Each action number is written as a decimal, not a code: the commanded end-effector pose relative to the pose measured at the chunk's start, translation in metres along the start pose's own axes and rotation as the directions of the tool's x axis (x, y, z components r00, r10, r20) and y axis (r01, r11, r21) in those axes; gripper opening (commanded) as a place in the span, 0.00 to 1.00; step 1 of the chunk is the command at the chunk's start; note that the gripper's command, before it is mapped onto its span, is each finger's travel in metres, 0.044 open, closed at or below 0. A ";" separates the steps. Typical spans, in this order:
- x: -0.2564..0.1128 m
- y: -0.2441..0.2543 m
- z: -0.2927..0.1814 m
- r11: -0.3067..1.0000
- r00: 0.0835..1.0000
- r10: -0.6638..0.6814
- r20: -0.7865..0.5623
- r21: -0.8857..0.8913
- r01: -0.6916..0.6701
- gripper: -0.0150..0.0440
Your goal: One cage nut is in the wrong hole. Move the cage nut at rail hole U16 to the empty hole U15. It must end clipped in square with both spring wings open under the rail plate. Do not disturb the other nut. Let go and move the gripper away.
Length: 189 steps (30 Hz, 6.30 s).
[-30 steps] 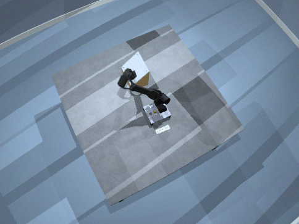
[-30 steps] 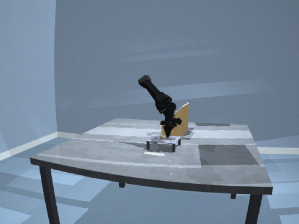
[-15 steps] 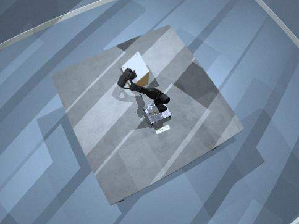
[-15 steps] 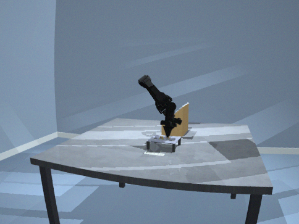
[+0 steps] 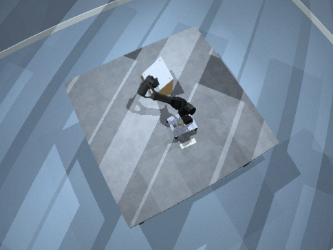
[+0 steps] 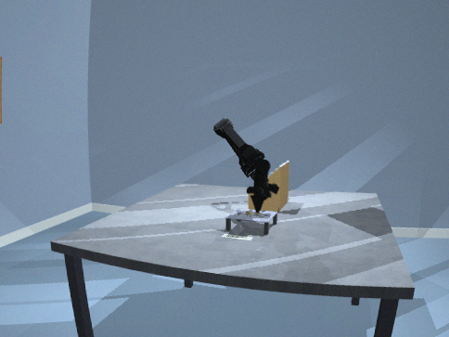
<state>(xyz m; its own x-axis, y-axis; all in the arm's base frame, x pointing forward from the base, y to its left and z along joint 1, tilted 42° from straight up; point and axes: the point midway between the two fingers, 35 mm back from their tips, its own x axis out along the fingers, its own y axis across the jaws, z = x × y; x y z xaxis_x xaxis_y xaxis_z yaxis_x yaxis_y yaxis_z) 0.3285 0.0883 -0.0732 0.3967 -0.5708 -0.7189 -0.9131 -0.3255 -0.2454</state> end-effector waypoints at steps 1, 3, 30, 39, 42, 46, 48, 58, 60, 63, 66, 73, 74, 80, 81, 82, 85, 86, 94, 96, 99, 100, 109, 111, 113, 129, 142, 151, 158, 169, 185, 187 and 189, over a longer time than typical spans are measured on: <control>-0.001 0.000 -0.001 1.000 1.000 -0.010 -0.004 -0.003 0.010 0.30; -0.001 0.000 -0.001 1.000 1.000 -0.014 -0.004 -0.003 0.014 0.30; -0.001 0.002 -0.001 0.999 0.999 -0.049 -0.004 -0.003 0.049 0.30; -0.001 0.002 -0.001 0.998 0.998 -0.059 -0.004 -0.003 0.059 0.30; -0.001 0.002 -0.001 0.998 0.998 -0.063 -0.004 -0.003 0.063 0.30; -0.001 0.003 -0.001 0.998 0.998 -0.066 -0.004 -0.003 0.066 0.30; -0.001 0.003 -0.001 0.998 0.998 -0.069 -0.004 -0.003 0.069 0.30; -0.001 0.003 -0.001 0.997 0.997 -0.082 -0.004 -0.004 0.082 0.30; -0.001 0.003 -0.001 0.997 0.997 -0.083 -0.004 -0.004 0.083 0.30; -0.001 0.003 -0.001 0.996 0.996 -0.088 -0.004 -0.004 0.088 0.30; -0.001 0.004 -0.001 0.996 0.996 -0.094 -0.004 -0.004 0.094 0.30; -0.001 0.004 -0.001 0.995 0.995 -0.102 -0.004 -0.004 0.102 0.30; -0.001 0.004 -0.001 0.995 0.995 -0.103 -0.004 -0.004 0.103 0.30; -0.001 0.004 -0.001 0.993 0.993 -0.115 -0.004 -0.004 0.115 0.30; -0.001 0.004 -0.001 0.993 0.993 -0.115 -0.004 -0.004 0.115 0.30; -0.001 0.004 -0.001 0.993 0.993 -0.115 -0.004 -0.004 0.115 0.30; -0.001 0.005 -0.001 0.993 0.993 -0.118 -0.004 -0.004 0.118 0.30; -0.001 0.005 -0.001 0.993 0.993 -0.120 -0.004 -0.004 0.120 0.30; -0.001 0.005 -0.001 0.991 0.991 -0.134 -0.004 -0.004 0.134 0.30; -0.001 0.005 -0.001 0.991 0.991 -0.135 -0.004 -0.004 0.135 0.30; -0.001 0.006 -0.001 0.990 0.990 -0.139 -0.004 -0.004 0.139 0.30; -0.001 0.006 -0.001 0.990 0.990 -0.141 -0.004 -0.004 0.141 0.30; -0.001 0.006 -0.001 0.989 0.989 -0.151 -0.004 -0.005 0.151 0.30; -0.001 0.006 -0.001 0.988 0.988 -0.152 -0.004 -0.005 0.152 0.30; -0.001 0.006 -0.001 0.988 0.988 -0.155 -0.004 -0.005 0.155 0.30; -0.001 0.005 -0.001 0.989 0.989 -0.145 -0.004 -0.004 0.145 0.30; -0.001 0.005 -0.001 0.990 0.990 -0.142 -0.004 -0.004 0.142 0.30; -0.001 0.006 0.000 0.990 0.990 -0.143 -0.004 -0.004 0.143 0.30; 0.000 0.006 0.000 0.988 0.988 -0.153 -0.004 -0.005 0.153 0.30; 0.000 0.007 0.000 0.986 0.986 -0.167 -0.004 -0.005 0.167 0.30; -0.001 0.007 -0.001 0.983 0.983 -0.185 -0.004 -0.005 0.185 0.30; -0.001 0.007 -0.001 0.982 0.982 -0.187 -0.004 -0.005 0.187 0.30; -0.001 0.007 -0.001 0.982 0.982 -0.191 -0.004 -0.005 0.191 0.30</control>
<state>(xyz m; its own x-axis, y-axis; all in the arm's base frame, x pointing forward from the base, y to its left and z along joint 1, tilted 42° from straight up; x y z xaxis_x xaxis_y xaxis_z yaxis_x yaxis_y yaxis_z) 0.3214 0.0862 -0.0751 0.5583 -0.5003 -0.6619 -0.8240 -0.4272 -0.3721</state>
